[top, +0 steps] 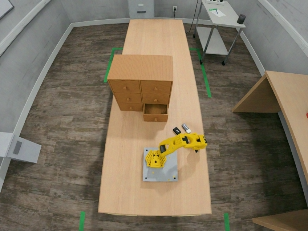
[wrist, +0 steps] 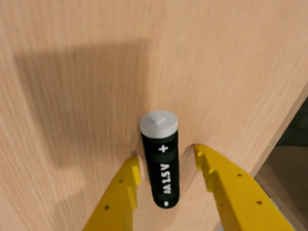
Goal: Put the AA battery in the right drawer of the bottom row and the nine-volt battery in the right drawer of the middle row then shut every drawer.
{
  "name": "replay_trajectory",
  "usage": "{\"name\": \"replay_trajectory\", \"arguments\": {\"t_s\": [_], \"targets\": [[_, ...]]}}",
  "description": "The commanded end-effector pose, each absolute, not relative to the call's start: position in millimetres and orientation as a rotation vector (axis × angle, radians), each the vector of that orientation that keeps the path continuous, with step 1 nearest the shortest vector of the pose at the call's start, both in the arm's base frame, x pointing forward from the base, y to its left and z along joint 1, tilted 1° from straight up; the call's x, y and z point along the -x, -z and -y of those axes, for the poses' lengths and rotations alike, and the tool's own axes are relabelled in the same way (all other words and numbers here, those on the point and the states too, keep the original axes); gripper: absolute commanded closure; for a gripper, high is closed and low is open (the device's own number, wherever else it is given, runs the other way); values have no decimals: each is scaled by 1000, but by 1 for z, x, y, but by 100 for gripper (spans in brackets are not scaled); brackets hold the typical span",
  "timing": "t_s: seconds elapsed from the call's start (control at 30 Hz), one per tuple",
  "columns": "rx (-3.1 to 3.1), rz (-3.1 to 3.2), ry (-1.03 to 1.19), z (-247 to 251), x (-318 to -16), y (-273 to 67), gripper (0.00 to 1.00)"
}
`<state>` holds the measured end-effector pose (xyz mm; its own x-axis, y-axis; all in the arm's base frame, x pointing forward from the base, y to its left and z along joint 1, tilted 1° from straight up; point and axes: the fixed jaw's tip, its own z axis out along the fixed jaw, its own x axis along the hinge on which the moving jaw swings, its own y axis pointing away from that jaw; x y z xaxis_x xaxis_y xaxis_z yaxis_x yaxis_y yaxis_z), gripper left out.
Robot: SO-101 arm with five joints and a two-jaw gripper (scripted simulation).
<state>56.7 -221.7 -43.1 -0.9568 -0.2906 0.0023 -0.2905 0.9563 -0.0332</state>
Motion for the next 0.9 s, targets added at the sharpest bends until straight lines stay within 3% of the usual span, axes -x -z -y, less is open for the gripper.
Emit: {"name": "replay_trajectory", "arguments": {"t_s": [0.0, 0.87], "targets": [[463, -3106, 12, 216, -56, 47, 86], [463, -3106, 12, 216, -56, 47, 97]]}}
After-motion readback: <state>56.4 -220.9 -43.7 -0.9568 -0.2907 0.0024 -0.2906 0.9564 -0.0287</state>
